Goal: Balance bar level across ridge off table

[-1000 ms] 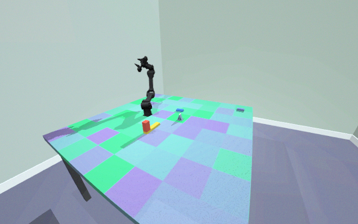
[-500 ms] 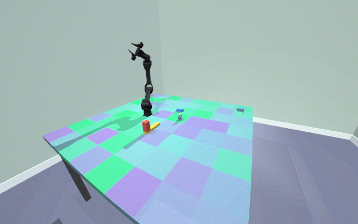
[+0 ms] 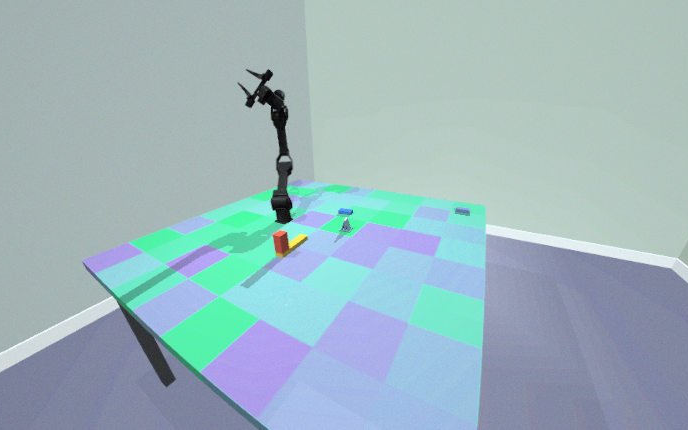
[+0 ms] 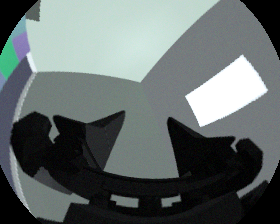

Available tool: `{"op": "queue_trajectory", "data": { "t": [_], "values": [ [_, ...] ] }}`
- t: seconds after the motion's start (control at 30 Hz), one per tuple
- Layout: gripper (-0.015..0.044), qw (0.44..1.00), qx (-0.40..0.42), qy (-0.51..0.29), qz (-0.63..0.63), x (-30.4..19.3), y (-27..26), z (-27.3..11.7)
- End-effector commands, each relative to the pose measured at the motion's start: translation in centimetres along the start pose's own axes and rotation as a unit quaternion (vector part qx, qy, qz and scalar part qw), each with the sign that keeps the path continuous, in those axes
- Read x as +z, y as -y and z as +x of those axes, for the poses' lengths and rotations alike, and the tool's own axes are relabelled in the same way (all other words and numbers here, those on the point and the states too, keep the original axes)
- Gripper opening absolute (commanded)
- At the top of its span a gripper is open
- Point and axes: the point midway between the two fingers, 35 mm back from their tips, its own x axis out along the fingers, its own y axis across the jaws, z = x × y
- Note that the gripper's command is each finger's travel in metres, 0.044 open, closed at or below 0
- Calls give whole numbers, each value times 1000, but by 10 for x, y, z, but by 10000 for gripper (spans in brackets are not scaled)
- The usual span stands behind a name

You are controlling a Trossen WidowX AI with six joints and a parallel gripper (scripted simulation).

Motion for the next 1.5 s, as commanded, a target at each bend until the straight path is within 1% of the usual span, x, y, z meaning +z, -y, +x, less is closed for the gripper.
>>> {"op": "queue_trajectory", "data": {
  "t": [0.0,0.33,0.7,1.1,1.47],
  "values": [
    [315,999,-2,47,-26,41,3,13],
    [315,975,0,198,-105,161,-3,32],
    [315,928,25,347,-135,274,-28,21],
    [315,830,59,516,-202,385,-71,-23],
    [315,709,111,647,-257,457,-122,-84]
  ]
}}
